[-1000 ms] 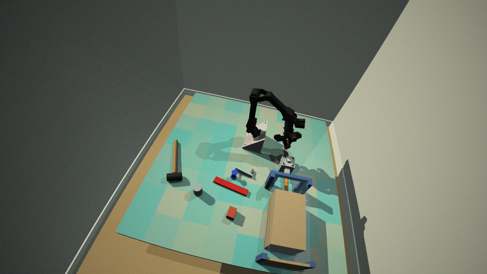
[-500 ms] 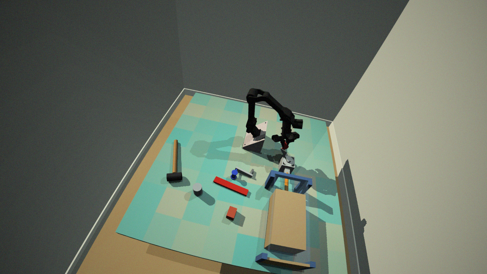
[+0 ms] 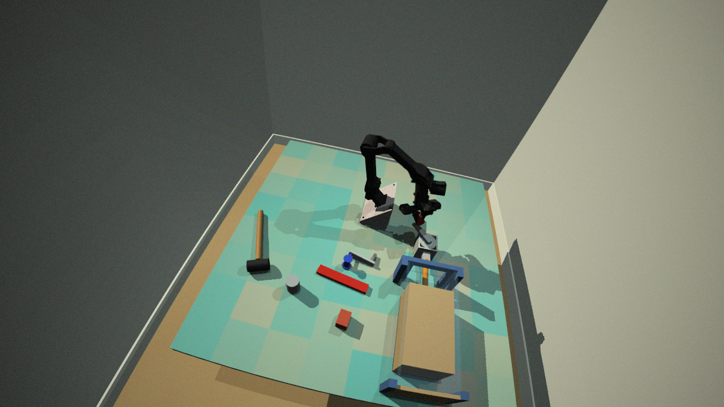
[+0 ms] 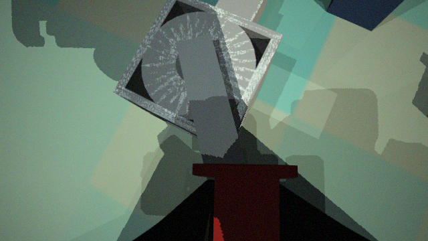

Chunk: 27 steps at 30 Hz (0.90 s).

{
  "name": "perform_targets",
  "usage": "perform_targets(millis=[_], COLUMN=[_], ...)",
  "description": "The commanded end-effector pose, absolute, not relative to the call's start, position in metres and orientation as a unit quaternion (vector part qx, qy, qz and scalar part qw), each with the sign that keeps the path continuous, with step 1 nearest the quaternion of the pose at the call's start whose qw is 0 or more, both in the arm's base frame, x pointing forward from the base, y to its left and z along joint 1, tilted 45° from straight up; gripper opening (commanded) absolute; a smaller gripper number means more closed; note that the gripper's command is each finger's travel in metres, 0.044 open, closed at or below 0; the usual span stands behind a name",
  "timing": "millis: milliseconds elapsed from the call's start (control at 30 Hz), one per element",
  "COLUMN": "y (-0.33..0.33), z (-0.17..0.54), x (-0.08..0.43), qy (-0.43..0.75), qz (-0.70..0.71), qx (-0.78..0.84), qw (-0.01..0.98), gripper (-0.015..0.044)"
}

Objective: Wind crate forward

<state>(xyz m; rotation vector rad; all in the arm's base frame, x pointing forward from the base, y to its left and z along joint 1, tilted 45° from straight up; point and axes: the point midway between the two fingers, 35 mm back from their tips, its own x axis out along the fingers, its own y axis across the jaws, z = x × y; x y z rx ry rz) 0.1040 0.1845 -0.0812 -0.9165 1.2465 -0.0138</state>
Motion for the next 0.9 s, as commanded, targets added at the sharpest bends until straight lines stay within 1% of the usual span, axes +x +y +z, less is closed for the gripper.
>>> perform_targets(millis=[0,867], y=[0.175,0.164], z=[-0.076,-0.065], x=[0.114,0.143], qy=[0.553,0.552], qz=[-0.017,-0.018], qx=[-0.424,-0.425], qw=[0.717,0.717], gripper=[0.0,0.0])
